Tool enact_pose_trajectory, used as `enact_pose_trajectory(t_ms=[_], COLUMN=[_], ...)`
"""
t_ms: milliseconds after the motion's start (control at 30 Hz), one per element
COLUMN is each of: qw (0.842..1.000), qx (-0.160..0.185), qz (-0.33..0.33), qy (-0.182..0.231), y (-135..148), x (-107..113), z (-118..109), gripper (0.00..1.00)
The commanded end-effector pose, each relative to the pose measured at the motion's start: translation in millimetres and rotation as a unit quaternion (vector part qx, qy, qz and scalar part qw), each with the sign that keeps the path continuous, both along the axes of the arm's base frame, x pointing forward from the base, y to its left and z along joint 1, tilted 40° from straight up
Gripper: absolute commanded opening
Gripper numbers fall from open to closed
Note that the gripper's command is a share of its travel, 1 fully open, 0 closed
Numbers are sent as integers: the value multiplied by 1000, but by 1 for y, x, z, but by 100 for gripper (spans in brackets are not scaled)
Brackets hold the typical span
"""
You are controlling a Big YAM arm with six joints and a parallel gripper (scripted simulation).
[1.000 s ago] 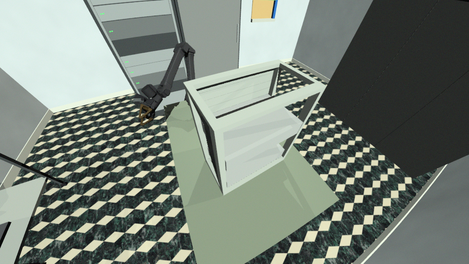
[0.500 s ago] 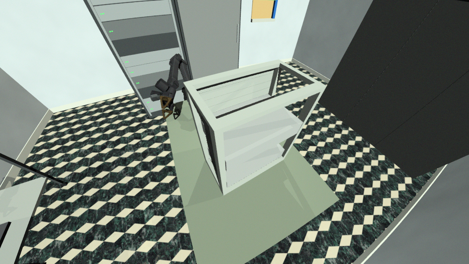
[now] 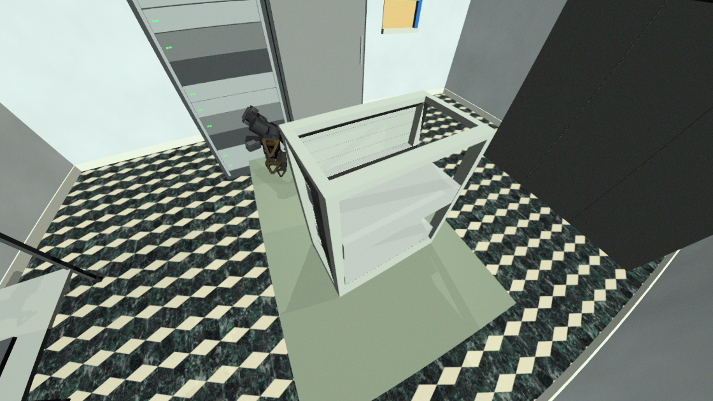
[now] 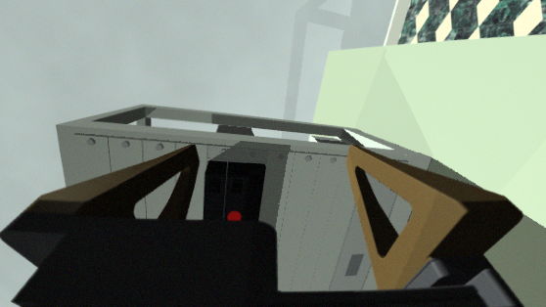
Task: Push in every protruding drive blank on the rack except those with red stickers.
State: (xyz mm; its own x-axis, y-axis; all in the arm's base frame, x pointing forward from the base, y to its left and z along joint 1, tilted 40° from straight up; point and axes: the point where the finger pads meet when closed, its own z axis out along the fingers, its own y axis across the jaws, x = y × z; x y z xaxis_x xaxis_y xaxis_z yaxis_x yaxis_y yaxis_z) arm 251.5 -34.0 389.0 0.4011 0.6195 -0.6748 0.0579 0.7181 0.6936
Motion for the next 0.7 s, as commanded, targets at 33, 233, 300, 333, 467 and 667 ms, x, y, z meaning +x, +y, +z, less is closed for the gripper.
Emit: enact_pose_trajectory(t_ms=[33, 233, 300, 333, 467, 667], qw=[999, 997, 997, 996, 992, 986], qx=[-4, 11, 11, 13, 34, 46], qz=[36, 79, 79, 86, 121, 156], qy=[8, 18, 18, 20, 24, 32], y=[31, 68, 68, 74, 101, 131], x=[8, 14, 14, 15, 20, 25], z=[-16, -38, -38, -41, -57, -75], gripper=[100, 100, 100, 100, 100, 100])
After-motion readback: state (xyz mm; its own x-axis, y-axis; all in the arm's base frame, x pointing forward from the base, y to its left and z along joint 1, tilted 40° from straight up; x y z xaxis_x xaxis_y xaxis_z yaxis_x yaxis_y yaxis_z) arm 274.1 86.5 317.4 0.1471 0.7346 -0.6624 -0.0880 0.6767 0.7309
